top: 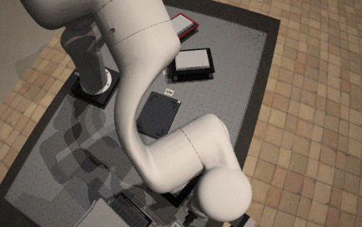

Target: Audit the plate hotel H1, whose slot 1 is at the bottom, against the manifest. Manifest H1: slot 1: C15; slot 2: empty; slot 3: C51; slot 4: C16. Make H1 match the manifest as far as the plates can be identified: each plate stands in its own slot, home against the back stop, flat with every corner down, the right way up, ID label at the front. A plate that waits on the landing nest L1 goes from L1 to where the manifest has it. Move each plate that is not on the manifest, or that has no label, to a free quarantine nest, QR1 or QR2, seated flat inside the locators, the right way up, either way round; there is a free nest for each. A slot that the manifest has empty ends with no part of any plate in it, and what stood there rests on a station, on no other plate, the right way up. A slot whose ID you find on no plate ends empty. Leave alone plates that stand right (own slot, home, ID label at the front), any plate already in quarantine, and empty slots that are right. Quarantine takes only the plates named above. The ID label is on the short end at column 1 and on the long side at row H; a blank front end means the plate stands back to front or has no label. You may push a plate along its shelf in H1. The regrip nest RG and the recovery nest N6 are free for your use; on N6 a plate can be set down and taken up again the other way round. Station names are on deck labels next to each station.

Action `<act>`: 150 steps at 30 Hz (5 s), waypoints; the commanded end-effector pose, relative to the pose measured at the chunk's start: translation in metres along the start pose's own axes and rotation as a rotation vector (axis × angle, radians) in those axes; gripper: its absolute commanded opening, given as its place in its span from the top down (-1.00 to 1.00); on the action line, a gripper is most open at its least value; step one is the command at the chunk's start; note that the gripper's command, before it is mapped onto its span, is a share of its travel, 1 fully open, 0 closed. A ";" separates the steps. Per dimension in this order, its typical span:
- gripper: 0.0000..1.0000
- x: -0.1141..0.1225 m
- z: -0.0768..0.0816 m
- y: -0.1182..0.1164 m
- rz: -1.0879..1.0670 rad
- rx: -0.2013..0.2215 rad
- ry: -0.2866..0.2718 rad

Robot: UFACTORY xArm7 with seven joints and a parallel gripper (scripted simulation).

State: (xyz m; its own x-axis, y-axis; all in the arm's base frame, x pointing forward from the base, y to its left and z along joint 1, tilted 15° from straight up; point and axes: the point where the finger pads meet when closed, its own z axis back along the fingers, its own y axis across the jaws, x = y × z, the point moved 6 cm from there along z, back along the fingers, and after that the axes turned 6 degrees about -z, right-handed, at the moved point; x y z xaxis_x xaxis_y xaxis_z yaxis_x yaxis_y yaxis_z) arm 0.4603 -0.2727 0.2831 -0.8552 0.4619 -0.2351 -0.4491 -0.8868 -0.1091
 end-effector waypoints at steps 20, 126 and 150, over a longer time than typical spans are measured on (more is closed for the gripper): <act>-1.00 -0.001 -0.016 0.000 0.000 0.000 0.005; -1.00 -0.001 0.034 0.000 0.000 0.000 0.005; -1.00 -0.001 0.091 0.000 0.000 0.000 0.005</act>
State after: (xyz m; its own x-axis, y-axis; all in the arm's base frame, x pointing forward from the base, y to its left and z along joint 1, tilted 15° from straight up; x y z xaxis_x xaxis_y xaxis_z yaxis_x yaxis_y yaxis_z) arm 0.4397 -0.2720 0.3600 -0.8547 0.4622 -0.2363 -0.4492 -0.8867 -0.1093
